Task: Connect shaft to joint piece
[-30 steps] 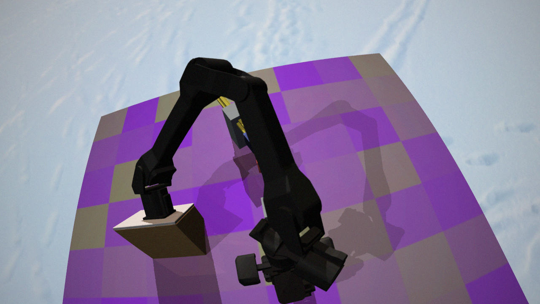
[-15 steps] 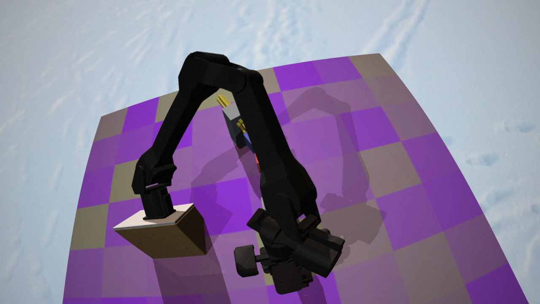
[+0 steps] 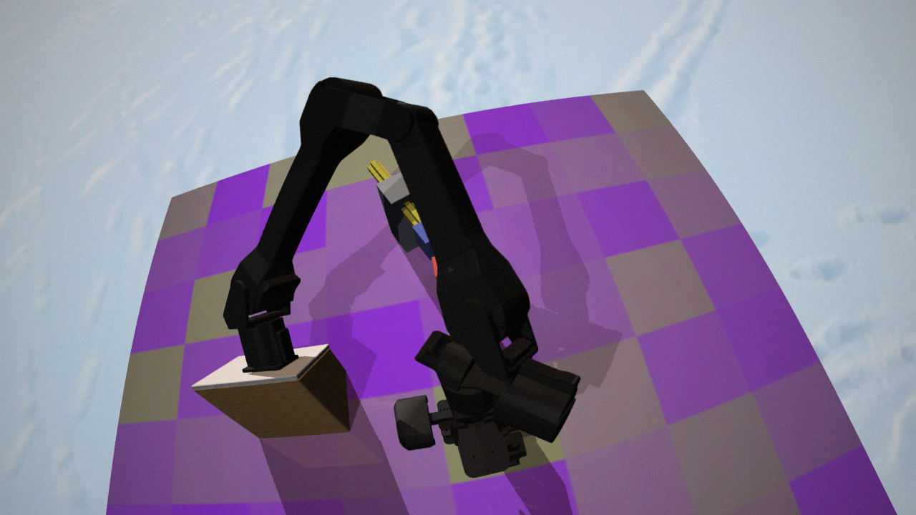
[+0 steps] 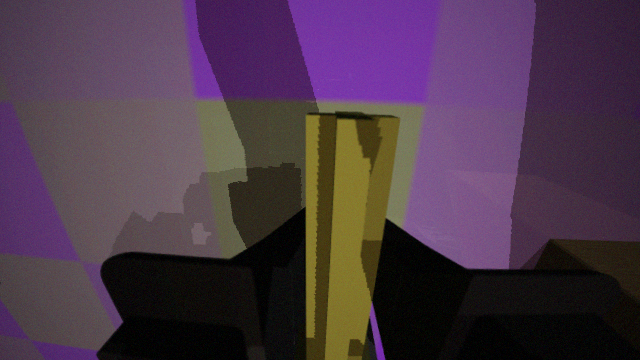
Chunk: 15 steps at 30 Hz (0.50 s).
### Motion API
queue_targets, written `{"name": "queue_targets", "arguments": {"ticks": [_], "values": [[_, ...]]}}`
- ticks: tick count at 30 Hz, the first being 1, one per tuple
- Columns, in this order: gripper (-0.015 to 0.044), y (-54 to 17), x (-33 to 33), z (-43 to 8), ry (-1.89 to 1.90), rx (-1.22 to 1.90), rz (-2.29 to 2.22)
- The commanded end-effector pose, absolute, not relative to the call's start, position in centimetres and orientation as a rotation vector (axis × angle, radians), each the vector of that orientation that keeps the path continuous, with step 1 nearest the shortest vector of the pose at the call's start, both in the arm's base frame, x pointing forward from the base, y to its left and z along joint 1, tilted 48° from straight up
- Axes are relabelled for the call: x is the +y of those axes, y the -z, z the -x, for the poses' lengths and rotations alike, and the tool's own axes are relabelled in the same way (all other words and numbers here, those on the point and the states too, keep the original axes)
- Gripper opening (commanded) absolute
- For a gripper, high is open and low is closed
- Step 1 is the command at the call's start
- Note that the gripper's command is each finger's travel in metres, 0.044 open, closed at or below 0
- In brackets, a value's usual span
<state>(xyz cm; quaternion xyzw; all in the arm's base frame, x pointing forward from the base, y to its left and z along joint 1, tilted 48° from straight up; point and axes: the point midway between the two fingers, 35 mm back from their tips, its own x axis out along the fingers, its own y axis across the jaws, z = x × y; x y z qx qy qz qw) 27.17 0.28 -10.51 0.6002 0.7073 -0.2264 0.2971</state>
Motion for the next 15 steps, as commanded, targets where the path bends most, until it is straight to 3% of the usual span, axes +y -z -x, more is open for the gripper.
{"name": "queue_targets", "arguments": {"ticks": [1, 15], "values": [[0.0000, 9.98, 0.88, -27.04, 0.592, 1.884, -1.610], [0.0000, 10.17, 0.61, -27.10, 0.602, 1.880, -1.596]]}}
